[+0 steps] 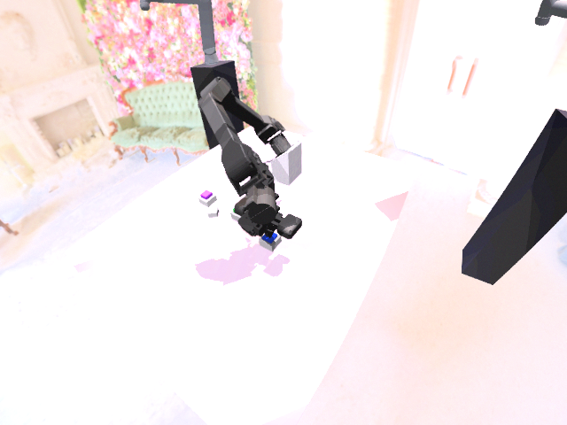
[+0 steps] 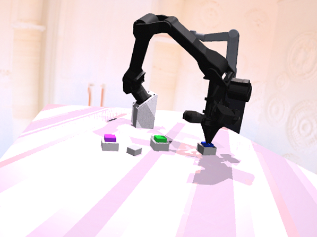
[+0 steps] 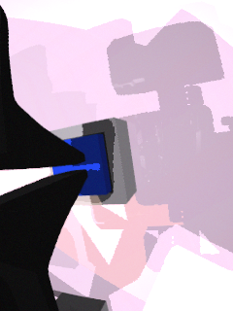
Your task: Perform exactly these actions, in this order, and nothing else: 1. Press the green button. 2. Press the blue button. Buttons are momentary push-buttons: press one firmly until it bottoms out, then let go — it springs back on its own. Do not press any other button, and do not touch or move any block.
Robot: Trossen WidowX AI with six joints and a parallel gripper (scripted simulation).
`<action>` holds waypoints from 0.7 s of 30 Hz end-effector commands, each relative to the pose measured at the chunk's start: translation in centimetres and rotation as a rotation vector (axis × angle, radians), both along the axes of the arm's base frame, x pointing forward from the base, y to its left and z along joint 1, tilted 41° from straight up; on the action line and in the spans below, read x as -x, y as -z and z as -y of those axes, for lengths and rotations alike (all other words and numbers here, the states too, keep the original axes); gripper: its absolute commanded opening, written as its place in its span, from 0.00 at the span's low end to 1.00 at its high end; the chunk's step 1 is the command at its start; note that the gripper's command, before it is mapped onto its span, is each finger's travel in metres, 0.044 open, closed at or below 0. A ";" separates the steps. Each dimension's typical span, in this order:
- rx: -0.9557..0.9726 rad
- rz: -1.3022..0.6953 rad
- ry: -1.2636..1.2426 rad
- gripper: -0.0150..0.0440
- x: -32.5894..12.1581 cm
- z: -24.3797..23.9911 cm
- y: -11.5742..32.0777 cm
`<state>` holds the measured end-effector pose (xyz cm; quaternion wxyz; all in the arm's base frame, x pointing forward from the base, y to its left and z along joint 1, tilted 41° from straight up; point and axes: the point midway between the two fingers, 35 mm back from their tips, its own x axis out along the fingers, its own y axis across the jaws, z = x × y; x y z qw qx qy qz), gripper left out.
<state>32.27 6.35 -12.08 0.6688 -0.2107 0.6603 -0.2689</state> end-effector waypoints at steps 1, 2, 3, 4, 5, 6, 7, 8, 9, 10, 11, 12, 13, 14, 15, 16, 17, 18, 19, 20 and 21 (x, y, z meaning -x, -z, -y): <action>0.005 -0.007 -0.004 0.29 0.2 0.1 0.1; 0.005 -0.007 -0.004 0.29 0.2 0.1 0.1; 0.005 -0.007 -0.004 0.29 0.2 0.1 0.1; 0.005 -0.007 -0.004 0.29 0.2 0.1 0.1; 0.005 -0.007 -0.004 0.29 0.2 0.1 0.1; 0.000 -0.001 0.000 0.29 0.0 -0.3 -0.3; 0.001 -0.003 -0.002 0.29 0.0 -1.0 -1.2; 0.002 -0.006 -0.003 0.29 0.1 -1.8 -2.1; 0.003 -0.007 -0.004 0.29 0.1 -2.0 -2.4; 0.003 -0.007 -0.004 0.29 0.1 -2.0 -2.4; 0.003 -0.007 -0.004 0.29 0.1 -2.0 -2.4; 0.003 -0.007 -0.004 0.29 0.1 -2.0 -2.4; 0.003 -0.007 -0.004 0.29 0.1 -2.0 -2.4; 0.002 -0.007 -0.004 0.33 0.2 -2.3 -2.5; -0.003 -0.007 -0.004 0.38 0.7 -3.1 -2.5; -0.009 -0.007 -0.002 0.42 1.4 -4.4 -2.7; -0.014 -0.007 -0.001 0.47 2.4 -5.9 -2.8; -0.016 -0.008 0.000 0.51 3.5 -7.4 -3.0; -0.014 -0.010 0.000 0.56 4.7 -8.8 -3.2; -0.009 -0.011 -0.003 0.60 5.7 -9.9 -3.4; -0.005 -0.011 -0.004 0.64 6.3 -10.5 -3.5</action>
